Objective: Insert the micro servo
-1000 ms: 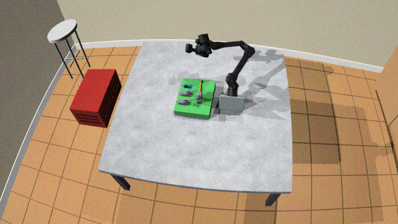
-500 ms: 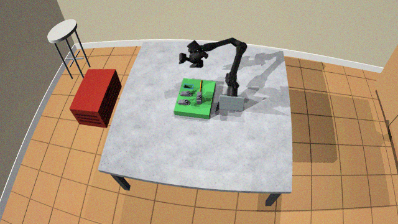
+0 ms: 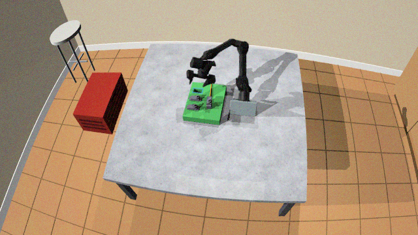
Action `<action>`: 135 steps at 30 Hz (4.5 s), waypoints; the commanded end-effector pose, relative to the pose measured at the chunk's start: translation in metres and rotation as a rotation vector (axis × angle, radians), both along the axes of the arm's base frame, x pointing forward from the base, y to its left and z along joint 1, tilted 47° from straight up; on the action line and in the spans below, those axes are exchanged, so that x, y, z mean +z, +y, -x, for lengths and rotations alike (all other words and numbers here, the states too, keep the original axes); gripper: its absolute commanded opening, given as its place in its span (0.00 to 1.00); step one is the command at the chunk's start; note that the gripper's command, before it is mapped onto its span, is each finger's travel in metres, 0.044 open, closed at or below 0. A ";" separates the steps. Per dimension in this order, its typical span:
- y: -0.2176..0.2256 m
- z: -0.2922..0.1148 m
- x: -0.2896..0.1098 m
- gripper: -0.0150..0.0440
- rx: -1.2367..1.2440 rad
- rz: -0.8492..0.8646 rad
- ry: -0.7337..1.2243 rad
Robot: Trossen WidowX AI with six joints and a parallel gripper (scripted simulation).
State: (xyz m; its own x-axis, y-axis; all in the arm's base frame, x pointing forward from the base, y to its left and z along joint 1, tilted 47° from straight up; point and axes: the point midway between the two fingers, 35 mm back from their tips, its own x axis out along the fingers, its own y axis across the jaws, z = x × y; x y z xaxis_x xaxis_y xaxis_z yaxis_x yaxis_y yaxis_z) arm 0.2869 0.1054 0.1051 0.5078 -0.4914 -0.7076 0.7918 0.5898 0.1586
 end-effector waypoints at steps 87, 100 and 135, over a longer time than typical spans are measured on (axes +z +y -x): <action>-0.004 0.069 -0.060 0.25 -0.430 0.111 0.169; -0.041 0.065 -0.021 0.25 -0.430 0.114 0.169; -0.068 0.063 0.006 0.25 0.169 0.375 0.666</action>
